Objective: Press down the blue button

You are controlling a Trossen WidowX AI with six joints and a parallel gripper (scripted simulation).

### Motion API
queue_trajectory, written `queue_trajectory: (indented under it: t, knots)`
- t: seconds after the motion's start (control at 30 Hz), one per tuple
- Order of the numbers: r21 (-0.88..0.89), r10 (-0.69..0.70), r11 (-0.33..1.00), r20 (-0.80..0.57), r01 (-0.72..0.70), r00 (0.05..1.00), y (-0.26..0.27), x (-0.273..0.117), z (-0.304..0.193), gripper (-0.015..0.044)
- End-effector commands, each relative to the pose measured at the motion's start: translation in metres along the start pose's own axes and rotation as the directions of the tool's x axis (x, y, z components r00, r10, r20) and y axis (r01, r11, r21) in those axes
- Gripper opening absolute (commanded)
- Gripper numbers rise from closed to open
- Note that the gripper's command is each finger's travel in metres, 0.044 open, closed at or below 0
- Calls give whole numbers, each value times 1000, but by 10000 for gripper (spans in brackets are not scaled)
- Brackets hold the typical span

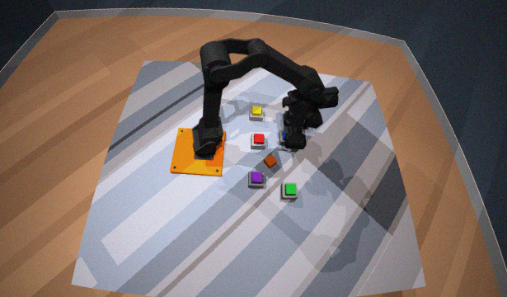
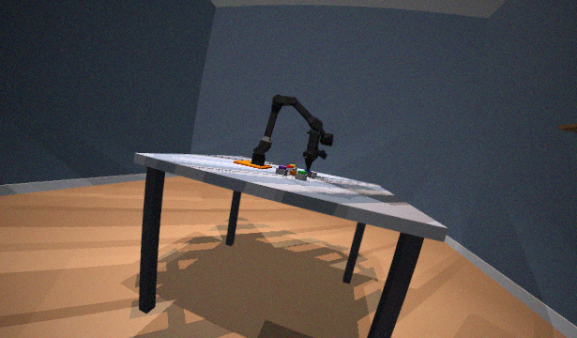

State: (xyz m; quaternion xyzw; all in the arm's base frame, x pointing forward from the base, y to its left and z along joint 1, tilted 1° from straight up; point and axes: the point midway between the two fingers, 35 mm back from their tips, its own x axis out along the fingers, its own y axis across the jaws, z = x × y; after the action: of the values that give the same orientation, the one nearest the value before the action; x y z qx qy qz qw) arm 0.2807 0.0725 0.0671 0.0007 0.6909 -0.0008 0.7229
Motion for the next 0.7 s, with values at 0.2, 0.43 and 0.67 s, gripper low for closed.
queue_trajectory:
  t: [0.2, 0.43, 0.67]
  knots:
    - [-1, 1, 1000, 0, -1, 1000, 0, -10, 1, 20]
    - [-3, 4, 1000, 1, -4, 1000, 9, -37, 0, 72]
    - [-3, 12, 1000, -2, -12, 1000, 100, -80, -23, 256]
